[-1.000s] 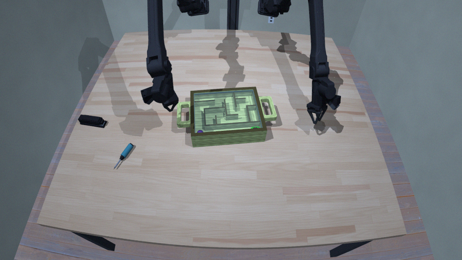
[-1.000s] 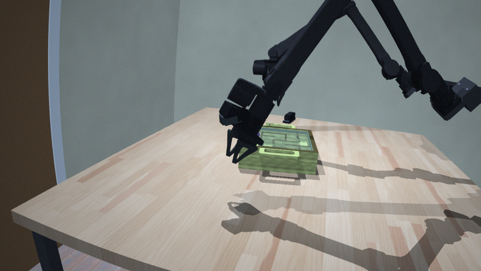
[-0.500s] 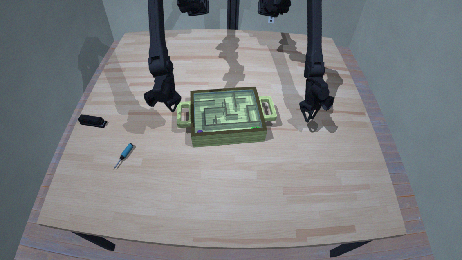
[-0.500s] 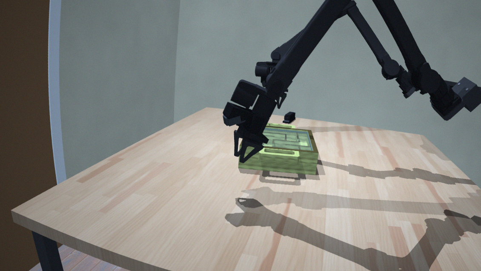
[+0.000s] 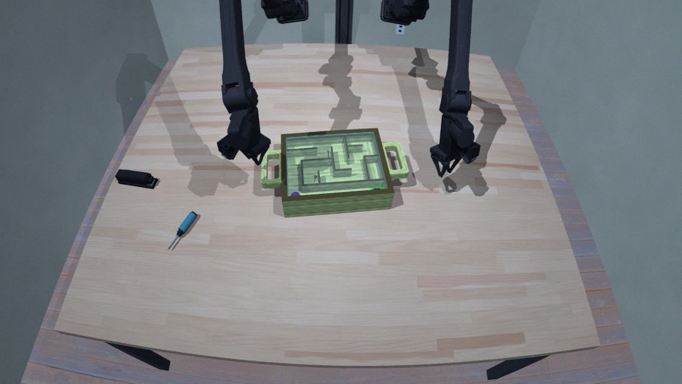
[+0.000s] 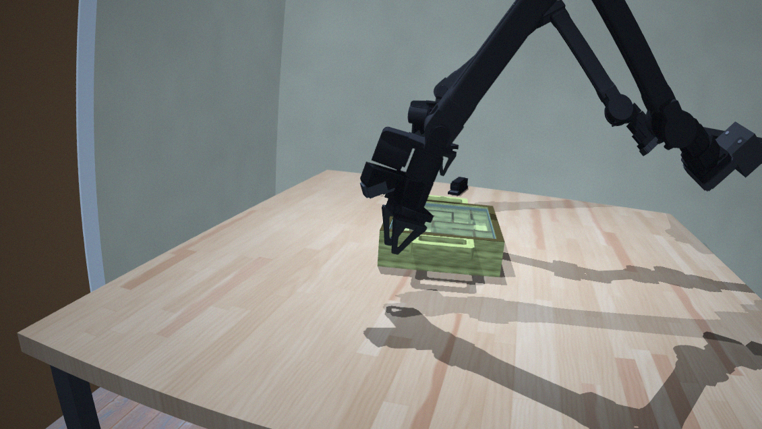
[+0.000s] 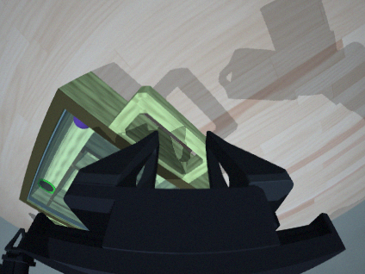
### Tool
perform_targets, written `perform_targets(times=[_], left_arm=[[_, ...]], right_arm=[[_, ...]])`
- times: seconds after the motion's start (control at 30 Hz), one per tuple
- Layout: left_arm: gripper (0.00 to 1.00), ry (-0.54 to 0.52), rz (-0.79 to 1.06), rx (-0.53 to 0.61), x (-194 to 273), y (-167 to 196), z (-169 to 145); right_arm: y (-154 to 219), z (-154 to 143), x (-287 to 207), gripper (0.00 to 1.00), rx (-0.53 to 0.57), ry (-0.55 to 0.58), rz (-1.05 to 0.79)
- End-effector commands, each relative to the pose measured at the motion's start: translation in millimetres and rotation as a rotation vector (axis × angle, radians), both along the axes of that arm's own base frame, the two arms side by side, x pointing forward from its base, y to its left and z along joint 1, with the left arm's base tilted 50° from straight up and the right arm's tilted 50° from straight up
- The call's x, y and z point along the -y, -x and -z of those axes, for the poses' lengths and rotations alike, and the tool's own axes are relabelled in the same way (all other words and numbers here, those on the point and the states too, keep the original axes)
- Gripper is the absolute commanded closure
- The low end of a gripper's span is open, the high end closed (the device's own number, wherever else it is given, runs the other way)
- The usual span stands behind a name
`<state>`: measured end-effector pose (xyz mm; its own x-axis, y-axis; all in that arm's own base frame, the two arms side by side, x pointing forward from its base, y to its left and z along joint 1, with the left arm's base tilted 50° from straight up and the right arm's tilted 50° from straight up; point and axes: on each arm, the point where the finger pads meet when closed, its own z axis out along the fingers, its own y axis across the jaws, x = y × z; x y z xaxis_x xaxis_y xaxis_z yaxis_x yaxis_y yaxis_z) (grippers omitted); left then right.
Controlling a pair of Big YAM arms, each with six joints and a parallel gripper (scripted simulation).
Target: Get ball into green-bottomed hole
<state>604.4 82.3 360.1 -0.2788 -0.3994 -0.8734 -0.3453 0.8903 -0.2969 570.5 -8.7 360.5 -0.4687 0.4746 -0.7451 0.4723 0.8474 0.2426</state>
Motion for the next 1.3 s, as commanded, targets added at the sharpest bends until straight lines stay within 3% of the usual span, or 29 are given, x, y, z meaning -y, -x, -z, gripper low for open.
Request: perform_targets(times=[0.0, 0.63, 0.77, 0.83, 1.27], left_arm=[[0.59, -0.062, 0.054, -0.011, 30.9, 11.8, -18.7], [0.59, -0.161, 0.129, -0.151, 70.9, 27.9, 17.9], [0.59, -0.165, 0.116, -0.138, 66.6, 25.4, 7.3], [0.59, -0.178, 0.132, -0.178, 74.7, 31.8, 24.6], [0.59, -0.248, 0.193, -0.243, 100.8, 41.2, 35.6]], right_arm=[[6.4, -29.4, 5.5, 0.59, 0.062, 0.095, -0.085], [3.6, -13.8, 3.3, 0.59, 0.048, 0.289, -0.255], [3.2, -13.4, 2.9, 0.59, 0.047, 0.308, -0.271], [3.2, -11.7, 2.9, 0.59, 0.047, 0.334, -0.291], [2.7, -1.6, 1.6, 0.59, 0.040, 0.449, -0.383]])
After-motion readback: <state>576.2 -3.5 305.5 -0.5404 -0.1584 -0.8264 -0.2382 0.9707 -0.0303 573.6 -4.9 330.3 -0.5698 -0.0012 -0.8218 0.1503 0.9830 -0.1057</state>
